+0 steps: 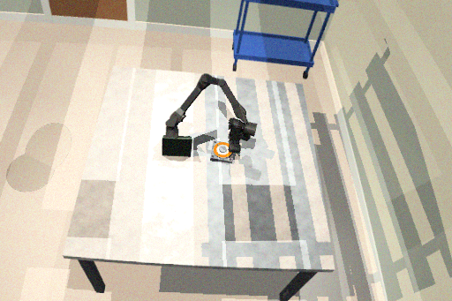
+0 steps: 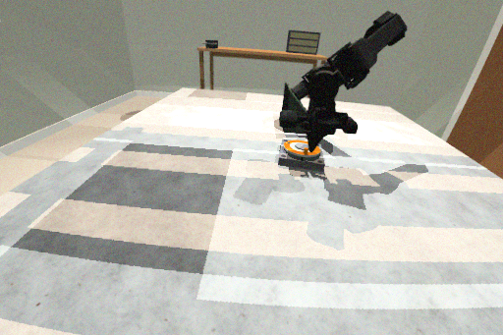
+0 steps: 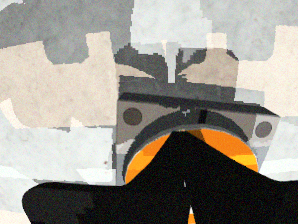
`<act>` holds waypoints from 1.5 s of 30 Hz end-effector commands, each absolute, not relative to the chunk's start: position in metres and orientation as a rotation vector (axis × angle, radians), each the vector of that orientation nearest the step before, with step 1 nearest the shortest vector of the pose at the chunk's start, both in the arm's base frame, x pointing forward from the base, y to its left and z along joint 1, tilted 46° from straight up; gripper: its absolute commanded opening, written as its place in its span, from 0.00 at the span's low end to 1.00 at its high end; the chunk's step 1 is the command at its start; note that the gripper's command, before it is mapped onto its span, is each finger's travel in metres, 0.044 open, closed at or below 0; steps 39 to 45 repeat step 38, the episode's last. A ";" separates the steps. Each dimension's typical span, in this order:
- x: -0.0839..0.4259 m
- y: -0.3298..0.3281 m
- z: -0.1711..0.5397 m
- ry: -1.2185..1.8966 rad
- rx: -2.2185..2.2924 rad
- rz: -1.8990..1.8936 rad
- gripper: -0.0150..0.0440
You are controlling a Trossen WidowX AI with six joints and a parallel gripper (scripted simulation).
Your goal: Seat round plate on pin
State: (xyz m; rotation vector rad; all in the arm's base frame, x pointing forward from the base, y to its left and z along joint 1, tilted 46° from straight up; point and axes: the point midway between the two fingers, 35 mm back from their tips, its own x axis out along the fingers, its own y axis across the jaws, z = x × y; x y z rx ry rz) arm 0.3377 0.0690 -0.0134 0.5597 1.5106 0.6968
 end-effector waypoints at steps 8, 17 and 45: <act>0.337 0.065 -0.024 1.525 0.561 0.696 0.25; 0.341 0.043 -0.001 1.525 0.560 0.694 0.25; 0.341 0.035 0.002 1.528 0.571 0.690 0.25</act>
